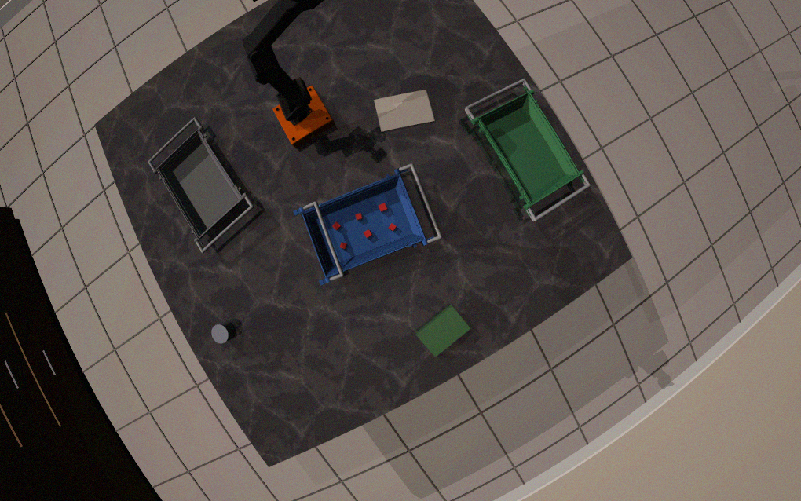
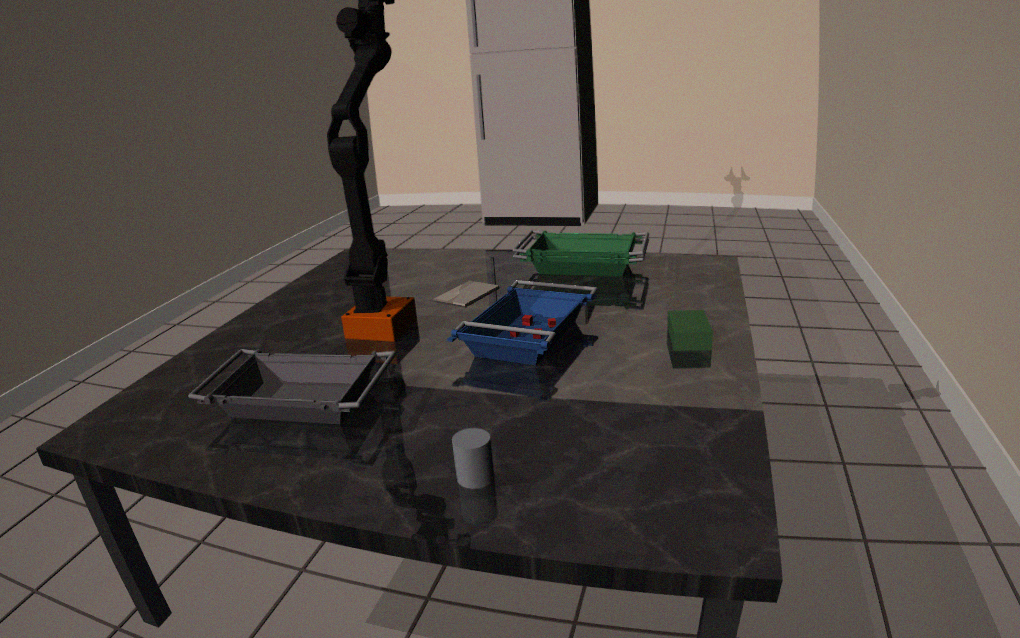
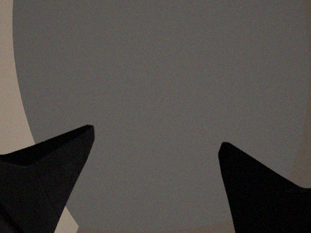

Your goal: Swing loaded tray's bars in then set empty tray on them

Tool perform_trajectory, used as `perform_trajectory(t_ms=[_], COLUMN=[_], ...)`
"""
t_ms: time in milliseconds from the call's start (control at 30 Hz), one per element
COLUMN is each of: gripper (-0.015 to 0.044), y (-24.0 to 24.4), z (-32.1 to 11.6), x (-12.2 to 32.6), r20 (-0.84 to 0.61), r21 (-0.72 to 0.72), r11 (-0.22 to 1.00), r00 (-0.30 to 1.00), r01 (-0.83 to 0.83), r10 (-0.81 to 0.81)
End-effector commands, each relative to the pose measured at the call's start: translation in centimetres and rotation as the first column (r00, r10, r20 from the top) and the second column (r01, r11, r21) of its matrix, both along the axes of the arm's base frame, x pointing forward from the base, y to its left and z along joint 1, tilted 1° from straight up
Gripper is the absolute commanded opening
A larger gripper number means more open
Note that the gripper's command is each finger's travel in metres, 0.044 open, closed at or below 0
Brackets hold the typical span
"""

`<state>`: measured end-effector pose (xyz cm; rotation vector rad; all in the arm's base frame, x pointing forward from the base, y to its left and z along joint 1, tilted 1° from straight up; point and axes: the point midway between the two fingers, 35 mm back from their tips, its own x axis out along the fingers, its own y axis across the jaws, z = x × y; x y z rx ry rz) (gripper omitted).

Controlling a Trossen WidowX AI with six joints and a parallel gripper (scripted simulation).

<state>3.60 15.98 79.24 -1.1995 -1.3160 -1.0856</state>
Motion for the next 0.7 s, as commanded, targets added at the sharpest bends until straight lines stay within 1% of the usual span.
perform_trajectory(t_ms=[0, 233, 367, 533, 667], gripper=[0.0374, 0.019, 0.0088, 0.0088, 0.0088], y=[0.0, 0.2, 3.2, 6.8, 8.9], z=[0.0, -0.1, -1.2, -2.4, -4.2], x=[0.0, 0.1, 2.3, 4.6, 6.5], r20=[0.0, 0.0, -0.019, -0.097, -0.171], r21=[0.0, -0.005, -0.097, -0.204, -0.28], r11=[1.0, 1.0, 0.995, 0.976, 0.952], r00=[1.0, 1.0, 0.999, 0.994, 0.982], r01=[0.0, 0.003, 0.025, -0.078, -0.121], r10=[0.0, -0.003, -0.027, 0.059, 0.075])
